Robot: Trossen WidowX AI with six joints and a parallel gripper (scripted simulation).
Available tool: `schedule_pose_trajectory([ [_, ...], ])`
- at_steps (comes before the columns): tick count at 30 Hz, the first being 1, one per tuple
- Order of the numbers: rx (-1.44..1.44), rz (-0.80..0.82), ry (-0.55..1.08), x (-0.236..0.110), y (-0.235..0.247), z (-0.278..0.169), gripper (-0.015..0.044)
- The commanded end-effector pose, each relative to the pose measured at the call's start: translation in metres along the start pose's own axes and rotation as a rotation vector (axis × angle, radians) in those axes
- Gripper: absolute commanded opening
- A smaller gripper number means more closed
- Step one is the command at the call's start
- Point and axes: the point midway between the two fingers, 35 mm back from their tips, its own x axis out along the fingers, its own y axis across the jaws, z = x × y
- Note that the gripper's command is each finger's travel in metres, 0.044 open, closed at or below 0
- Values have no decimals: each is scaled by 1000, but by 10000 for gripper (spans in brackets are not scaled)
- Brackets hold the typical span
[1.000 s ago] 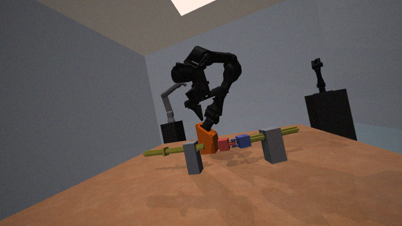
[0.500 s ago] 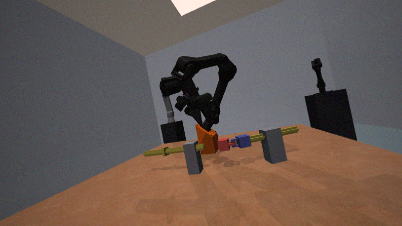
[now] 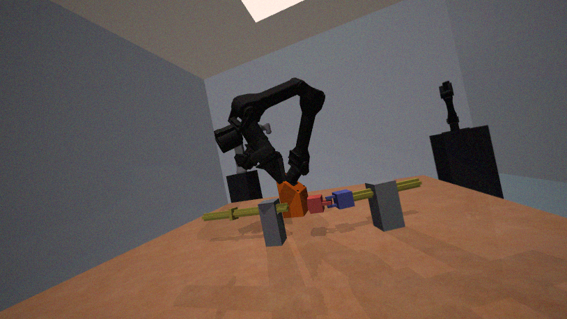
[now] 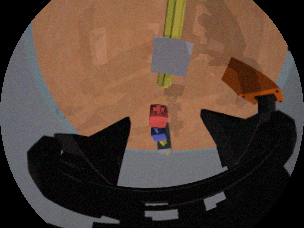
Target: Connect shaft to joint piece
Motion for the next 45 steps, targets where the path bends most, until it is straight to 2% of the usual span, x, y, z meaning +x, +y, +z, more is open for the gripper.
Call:
schedule_pose_trajectory([
  [1,120,19,34,2,-3,6,440],
  [5,202,30,57,3,-5,11,440],
  [14,180,30,51,2,-5,13,440],
  [30,-345,-11,-84,-23,-10,78,440],
  [45,-836,-117,-200,-52,-23,145,440],
])
